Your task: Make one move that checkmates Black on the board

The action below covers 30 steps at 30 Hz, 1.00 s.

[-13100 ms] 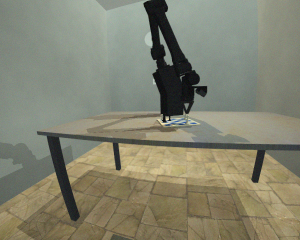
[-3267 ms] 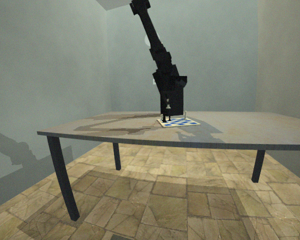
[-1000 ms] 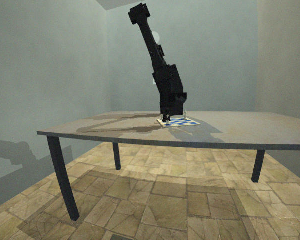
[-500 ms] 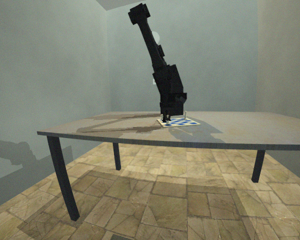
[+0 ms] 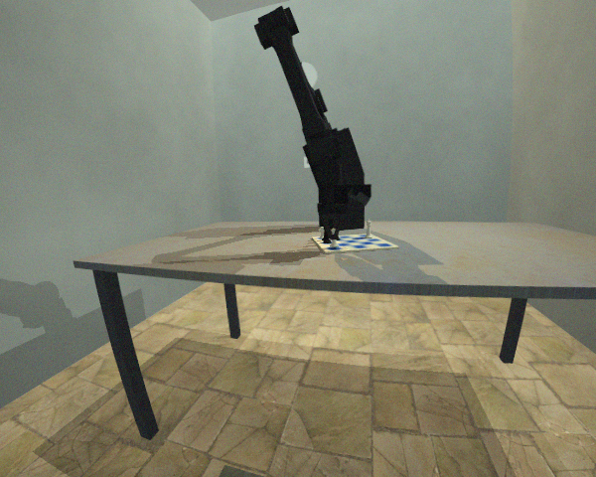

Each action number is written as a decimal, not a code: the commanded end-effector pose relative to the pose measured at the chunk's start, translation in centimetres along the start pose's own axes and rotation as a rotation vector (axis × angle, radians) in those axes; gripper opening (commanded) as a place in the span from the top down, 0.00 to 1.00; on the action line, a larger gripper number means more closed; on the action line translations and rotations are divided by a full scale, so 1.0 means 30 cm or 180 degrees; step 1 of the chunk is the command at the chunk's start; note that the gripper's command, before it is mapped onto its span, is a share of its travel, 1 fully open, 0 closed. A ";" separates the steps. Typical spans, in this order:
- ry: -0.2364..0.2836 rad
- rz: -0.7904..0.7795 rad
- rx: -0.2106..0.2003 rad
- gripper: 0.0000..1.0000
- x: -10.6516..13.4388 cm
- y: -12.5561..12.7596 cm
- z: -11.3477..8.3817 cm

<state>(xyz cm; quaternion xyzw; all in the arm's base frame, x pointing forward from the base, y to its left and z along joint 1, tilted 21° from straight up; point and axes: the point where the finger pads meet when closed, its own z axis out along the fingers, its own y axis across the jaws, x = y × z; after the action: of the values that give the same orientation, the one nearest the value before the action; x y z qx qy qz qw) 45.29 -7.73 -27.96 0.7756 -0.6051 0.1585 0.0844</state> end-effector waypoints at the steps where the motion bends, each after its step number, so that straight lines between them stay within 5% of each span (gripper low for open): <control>1: -0.0005 -0.0001 0.0008 1.00 0.015 0.008 0.009; 30: -0.0002 0.0004 0.0015 1.00 0.015 0.002 0.033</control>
<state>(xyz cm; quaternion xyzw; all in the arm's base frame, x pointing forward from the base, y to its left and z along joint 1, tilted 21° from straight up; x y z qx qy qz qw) 45.22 -7.88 -28.43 0.7758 -0.6051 0.1576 0.0849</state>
